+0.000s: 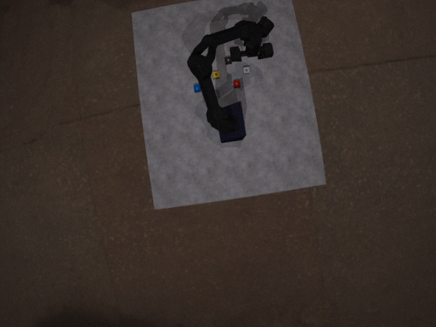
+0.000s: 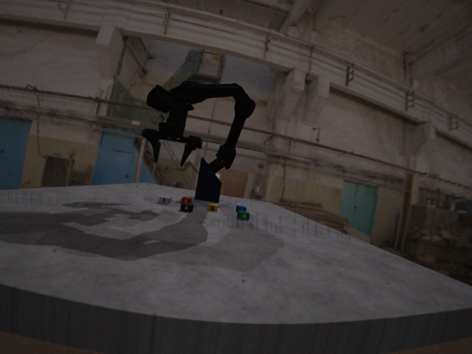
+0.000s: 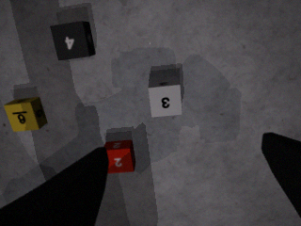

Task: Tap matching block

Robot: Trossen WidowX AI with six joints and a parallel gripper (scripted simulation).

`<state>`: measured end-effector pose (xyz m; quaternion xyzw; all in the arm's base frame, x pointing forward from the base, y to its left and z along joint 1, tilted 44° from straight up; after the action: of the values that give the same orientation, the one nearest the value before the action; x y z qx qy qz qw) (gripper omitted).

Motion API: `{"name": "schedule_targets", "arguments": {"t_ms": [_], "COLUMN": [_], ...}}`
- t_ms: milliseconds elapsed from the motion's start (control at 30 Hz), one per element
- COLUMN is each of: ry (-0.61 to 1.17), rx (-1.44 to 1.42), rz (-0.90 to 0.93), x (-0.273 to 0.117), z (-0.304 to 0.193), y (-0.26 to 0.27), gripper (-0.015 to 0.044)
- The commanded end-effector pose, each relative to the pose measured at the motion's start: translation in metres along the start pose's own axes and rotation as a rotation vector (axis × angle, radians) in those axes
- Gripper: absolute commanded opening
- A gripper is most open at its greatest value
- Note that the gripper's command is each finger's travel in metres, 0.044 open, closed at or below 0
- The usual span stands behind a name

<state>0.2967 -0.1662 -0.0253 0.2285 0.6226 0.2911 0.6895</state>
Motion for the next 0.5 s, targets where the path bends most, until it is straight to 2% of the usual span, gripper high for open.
{"name": "schedule_targets", "arguments": {"t_ms": [0,133,467], "ry": [0.009,0.009,0.012], "rx": [-0.005,-0.004,0.0], "rz": [0.0,0.001,0.004], "x": [0.001,-0.001,0.001], "z": [-0.001,-0.009,-0.068], "y": [0.0,0.011,0.077], "gripper": [0.04,0.04,0.04]}}
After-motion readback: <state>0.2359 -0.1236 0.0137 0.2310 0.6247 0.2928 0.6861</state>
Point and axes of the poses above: the point midway between the two fingers, 35 mm back from their tips, its own x axis out along the fingers, its own y axis across the jaws, z = x × y, the point moved 7 cm from there along -x, back along the fingers, and after that the axes turned 8 degrees about -x, right-handed, at the moved point
